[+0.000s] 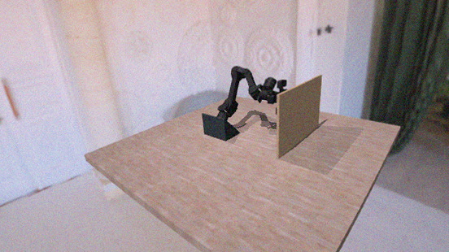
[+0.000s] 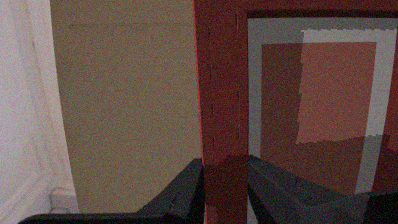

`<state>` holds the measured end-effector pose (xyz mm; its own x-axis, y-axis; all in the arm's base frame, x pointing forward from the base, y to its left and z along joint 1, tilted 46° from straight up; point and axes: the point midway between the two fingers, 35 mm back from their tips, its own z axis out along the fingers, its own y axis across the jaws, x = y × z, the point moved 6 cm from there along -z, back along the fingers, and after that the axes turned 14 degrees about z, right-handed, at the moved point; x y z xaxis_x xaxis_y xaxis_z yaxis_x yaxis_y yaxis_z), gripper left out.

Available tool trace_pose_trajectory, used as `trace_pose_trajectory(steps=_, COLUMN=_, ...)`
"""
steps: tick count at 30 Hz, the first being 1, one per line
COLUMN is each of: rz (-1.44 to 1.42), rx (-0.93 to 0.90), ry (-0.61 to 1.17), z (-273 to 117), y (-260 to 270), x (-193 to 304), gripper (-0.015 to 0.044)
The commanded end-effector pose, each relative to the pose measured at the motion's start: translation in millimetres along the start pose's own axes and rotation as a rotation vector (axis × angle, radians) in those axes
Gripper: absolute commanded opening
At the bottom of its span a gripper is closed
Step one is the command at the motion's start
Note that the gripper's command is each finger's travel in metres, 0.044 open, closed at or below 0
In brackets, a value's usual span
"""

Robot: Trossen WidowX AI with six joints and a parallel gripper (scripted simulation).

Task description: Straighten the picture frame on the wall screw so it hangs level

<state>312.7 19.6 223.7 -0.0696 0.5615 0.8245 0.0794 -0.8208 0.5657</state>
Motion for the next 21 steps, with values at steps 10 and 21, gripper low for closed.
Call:
trace_pose_trajectory(steps=10, rz=0.085, rx=-0.002, ry=0.001, z=0.0, y=-1.3, x=-0.6, gripper=0.0000)
trace_pose_trajectory(steps=21, rz=0.076, rx=0.000, ry=0.000, z=-0.1, y=-0.9, x=-0.5, gripper=0.0184)
